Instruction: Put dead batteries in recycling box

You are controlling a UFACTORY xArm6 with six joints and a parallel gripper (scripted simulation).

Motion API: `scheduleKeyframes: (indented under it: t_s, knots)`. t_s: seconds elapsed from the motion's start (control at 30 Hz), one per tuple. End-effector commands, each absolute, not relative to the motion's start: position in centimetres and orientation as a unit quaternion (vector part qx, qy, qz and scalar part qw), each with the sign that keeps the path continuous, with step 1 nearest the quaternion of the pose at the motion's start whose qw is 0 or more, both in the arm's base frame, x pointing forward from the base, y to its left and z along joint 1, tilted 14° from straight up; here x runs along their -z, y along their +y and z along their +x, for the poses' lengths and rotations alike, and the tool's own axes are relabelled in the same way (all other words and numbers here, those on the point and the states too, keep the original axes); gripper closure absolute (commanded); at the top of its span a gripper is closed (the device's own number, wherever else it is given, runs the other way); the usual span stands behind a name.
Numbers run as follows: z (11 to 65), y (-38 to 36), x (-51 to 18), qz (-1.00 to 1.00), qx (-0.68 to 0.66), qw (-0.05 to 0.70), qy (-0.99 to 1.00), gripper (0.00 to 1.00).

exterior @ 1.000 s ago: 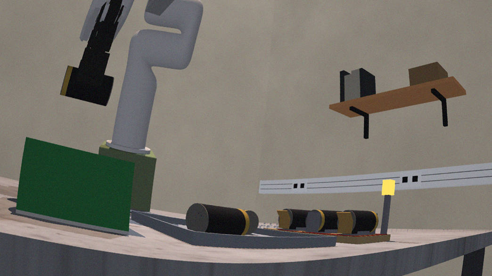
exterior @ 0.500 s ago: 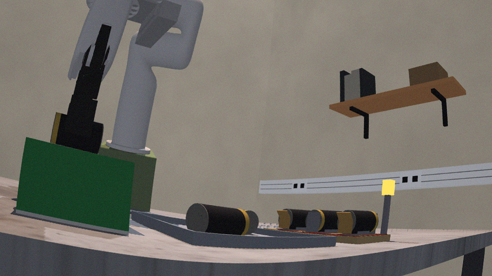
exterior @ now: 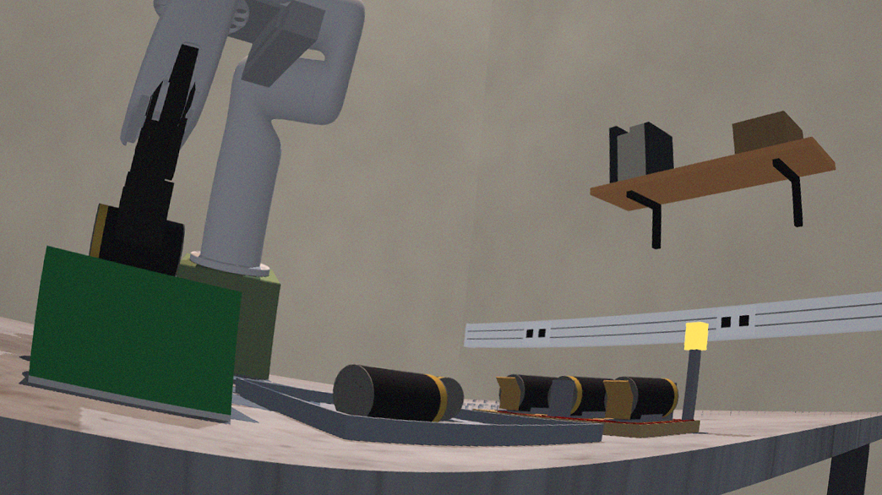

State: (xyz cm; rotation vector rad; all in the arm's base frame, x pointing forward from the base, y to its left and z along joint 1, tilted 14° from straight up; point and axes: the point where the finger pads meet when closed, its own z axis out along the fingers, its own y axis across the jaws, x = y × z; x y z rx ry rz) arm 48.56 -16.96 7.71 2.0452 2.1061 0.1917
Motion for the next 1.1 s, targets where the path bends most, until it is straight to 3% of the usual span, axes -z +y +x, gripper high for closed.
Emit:
scheduleKeyframes:
  t_s: [0.0, 0.43, 1.07]
  knots:
    - [48.7, -17.0, -7.9, 0.692, -0.066, 0.101, 0.712, 0.72]
    - [48.8, -17.0, -7.5, 0.692, -0.066, 0.101, 0.712, 0.72]
    - [50.2, -17.3, -1.7, 0.692, -0.066, 0.101, 0.712, 0.72]
